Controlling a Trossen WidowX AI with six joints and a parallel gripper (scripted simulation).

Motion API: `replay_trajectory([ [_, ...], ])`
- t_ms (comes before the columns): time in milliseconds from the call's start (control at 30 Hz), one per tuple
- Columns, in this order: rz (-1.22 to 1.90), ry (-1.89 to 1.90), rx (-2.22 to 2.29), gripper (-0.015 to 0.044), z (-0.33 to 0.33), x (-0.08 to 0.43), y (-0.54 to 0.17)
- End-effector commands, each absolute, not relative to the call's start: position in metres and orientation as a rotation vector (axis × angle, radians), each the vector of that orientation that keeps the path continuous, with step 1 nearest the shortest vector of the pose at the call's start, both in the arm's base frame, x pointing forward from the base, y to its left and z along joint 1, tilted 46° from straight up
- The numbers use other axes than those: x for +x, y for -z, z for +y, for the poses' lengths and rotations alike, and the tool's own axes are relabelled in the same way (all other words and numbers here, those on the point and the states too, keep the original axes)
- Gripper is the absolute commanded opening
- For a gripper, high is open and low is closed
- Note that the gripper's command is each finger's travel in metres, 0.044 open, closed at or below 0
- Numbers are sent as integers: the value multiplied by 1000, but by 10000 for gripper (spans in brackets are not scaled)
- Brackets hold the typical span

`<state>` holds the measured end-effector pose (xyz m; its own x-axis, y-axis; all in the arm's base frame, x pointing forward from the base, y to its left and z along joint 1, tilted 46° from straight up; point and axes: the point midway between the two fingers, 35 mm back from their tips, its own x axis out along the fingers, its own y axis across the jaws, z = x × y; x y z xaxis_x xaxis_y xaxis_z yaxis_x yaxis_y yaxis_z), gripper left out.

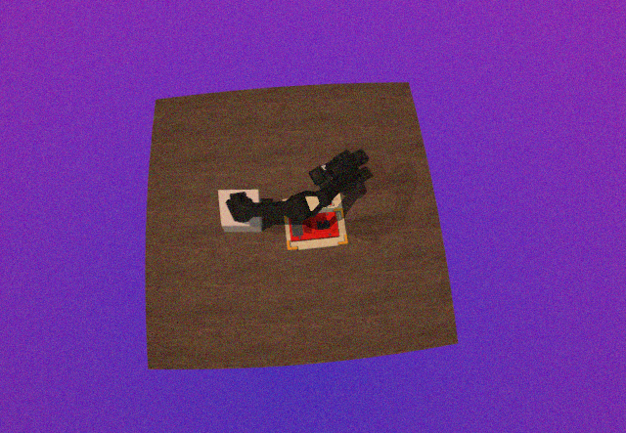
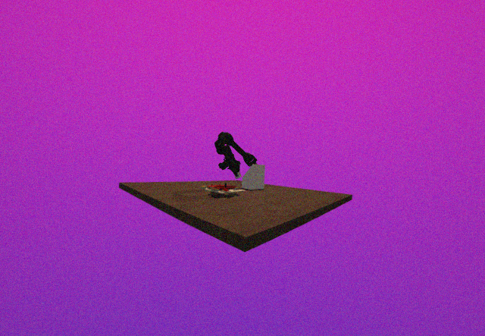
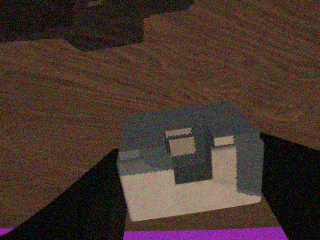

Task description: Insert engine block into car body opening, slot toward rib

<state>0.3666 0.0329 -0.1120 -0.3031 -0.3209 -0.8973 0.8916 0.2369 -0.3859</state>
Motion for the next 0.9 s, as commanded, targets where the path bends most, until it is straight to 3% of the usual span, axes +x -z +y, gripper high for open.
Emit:
replay_trajectory([
  [0, 1493, 1308, 713, 0, 29, 371, 108],
  [867, 1664, 1254, 886, 0, 4, 371, 123],
])
